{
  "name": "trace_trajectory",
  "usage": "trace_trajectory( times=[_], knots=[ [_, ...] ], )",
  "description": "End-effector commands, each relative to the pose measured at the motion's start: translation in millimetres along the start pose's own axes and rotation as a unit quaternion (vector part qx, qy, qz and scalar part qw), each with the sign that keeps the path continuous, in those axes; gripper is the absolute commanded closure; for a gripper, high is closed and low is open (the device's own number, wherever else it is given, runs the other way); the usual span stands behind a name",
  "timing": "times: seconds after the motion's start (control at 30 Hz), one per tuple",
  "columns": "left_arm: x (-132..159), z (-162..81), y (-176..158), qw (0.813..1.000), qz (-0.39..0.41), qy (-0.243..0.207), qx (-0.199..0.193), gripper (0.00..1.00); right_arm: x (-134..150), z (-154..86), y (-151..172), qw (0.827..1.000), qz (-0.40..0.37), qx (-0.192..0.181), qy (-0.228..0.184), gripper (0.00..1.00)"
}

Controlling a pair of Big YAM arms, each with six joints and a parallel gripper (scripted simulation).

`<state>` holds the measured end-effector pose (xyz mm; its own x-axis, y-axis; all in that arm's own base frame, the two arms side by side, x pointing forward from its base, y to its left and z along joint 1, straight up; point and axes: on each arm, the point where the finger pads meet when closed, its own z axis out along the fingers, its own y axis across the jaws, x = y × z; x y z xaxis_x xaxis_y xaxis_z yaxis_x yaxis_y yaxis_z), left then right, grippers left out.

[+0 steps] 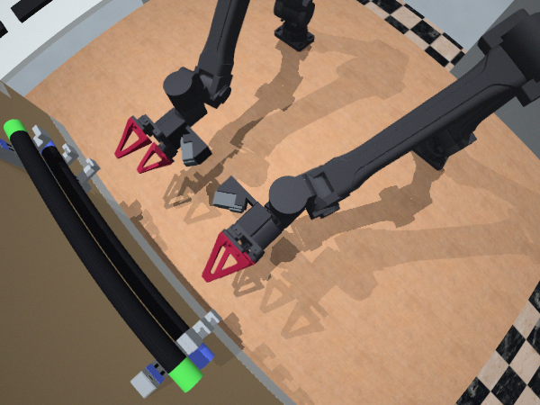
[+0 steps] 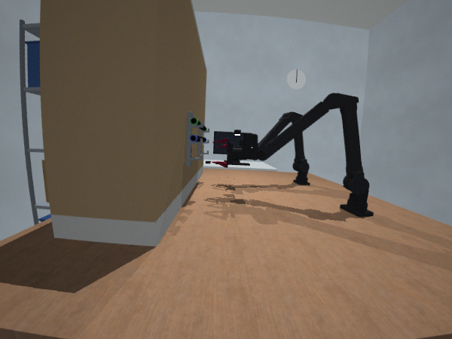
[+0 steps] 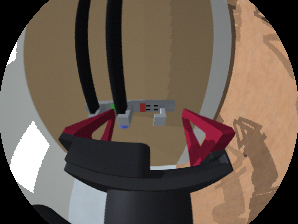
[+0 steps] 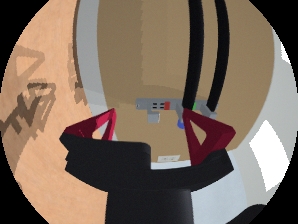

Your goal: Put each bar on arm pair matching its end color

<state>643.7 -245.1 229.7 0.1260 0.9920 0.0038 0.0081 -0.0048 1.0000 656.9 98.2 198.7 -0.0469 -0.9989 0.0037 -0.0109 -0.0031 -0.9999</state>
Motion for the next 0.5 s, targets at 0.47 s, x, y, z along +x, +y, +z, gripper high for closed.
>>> trace_trajectory(
  times=[0.47],
  knots=[
    [2.2,15.4,38.6,0.999,-0.017,0.003,-0.041,0.00,4.9,17.8,-33.6,0.999,0.010,0.036,0.005,0.00]
  ],
)
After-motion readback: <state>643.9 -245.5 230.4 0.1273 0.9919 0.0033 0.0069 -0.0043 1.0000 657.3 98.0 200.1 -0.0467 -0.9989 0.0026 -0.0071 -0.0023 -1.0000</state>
